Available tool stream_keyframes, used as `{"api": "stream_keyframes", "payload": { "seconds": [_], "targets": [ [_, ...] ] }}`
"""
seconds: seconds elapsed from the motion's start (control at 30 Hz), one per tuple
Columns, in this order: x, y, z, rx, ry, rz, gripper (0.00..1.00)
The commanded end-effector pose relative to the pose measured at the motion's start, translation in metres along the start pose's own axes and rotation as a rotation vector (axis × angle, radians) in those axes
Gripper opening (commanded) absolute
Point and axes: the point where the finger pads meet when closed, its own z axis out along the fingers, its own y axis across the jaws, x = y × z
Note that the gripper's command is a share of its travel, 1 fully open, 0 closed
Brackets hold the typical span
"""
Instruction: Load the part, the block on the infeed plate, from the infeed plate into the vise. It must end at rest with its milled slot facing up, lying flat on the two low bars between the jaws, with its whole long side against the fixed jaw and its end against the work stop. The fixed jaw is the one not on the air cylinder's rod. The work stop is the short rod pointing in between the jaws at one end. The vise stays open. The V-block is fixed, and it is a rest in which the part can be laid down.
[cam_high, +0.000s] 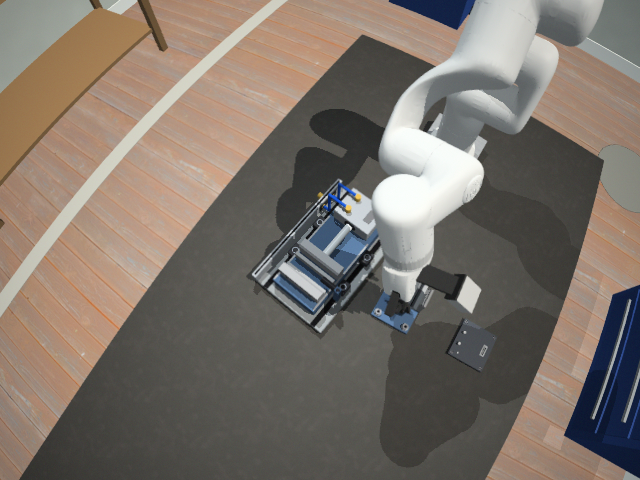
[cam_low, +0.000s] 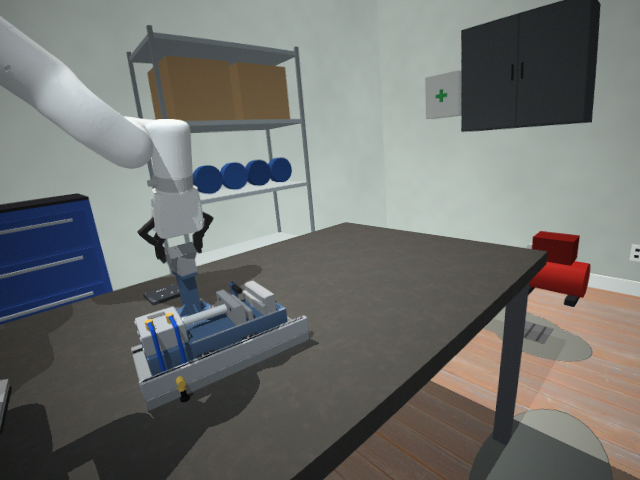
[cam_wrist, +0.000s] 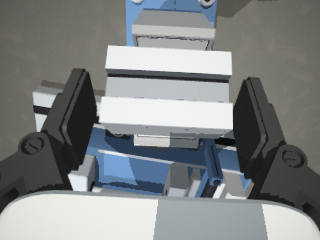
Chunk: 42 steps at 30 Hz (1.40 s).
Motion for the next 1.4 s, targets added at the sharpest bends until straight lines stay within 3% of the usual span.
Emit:
{"api": "stream_keyframes", "payload": {
  "seconds": [0.0,1.37],
  "targets": [
    [0.0010,0.0009,-0.0011,-0.001,-0.065,0.001,0.89],
    [0.0048,0.0009,-0.0002,-0.001,-0.404,0.001,0.89]
  ]
}}
